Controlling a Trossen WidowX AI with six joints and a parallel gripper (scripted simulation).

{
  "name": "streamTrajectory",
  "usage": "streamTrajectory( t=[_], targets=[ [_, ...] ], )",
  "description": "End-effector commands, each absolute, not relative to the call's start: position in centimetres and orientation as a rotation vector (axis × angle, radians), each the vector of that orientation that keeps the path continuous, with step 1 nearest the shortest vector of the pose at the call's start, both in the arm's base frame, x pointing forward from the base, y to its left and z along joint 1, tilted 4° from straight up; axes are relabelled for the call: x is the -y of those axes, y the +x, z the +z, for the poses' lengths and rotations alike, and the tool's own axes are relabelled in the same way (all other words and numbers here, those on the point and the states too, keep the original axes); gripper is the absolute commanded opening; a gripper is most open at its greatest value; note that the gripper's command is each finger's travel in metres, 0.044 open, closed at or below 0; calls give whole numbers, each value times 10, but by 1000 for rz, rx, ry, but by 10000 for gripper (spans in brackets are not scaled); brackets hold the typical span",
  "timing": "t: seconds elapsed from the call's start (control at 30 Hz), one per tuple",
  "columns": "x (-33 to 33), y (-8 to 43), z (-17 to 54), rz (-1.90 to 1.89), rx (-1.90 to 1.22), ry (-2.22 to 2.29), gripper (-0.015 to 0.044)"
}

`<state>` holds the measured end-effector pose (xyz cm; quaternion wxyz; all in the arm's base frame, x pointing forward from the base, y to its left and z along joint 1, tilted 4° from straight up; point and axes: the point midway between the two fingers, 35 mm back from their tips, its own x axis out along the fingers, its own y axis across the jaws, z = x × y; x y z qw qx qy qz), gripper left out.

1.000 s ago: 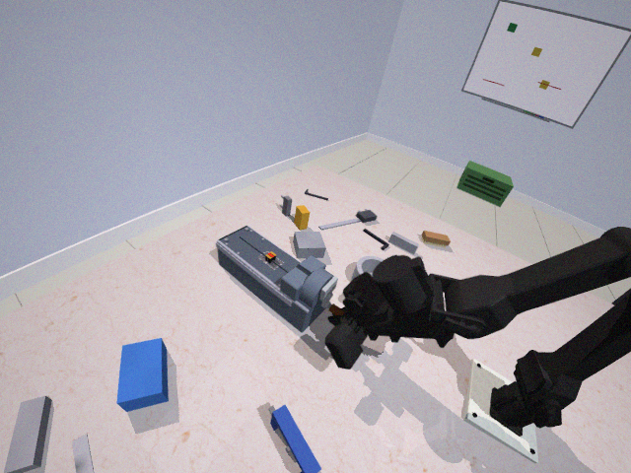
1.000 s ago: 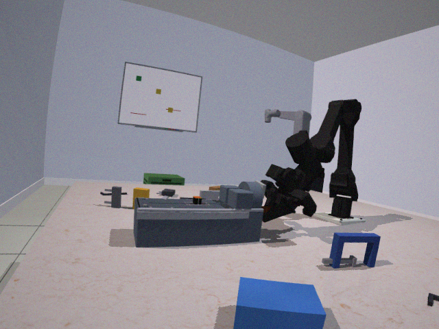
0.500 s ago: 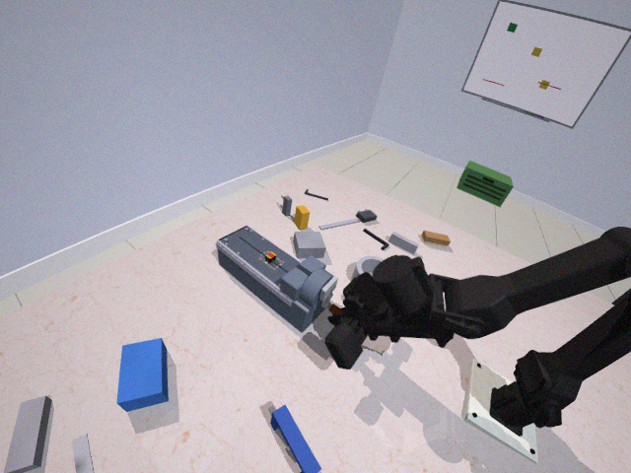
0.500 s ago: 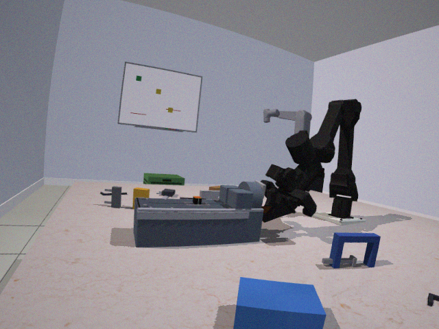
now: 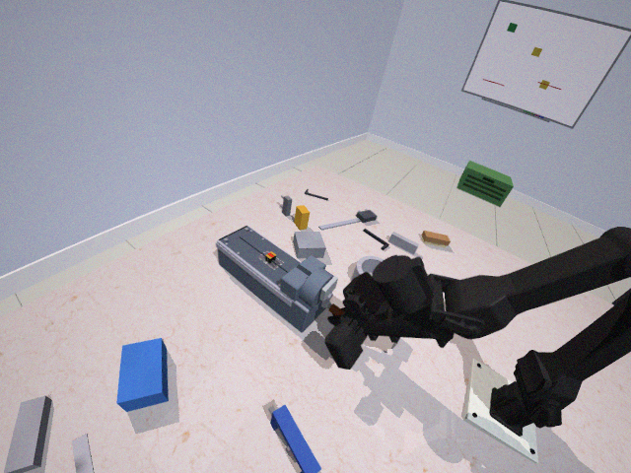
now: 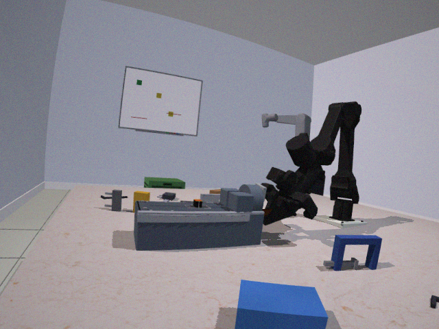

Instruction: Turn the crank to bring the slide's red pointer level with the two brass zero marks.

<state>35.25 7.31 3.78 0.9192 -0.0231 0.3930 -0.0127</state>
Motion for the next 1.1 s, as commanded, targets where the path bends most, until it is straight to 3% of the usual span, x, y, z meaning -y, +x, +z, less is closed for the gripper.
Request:
streamTrajectory(
  t=[0.0,0.9,1.07],
  targets=[
    [-74,353,38,-21,-809,-43,0],
    [-73,353,38,-25,-808,-47,0],
    [-73,353,38,-25,-808,-47,131]
  ],
)
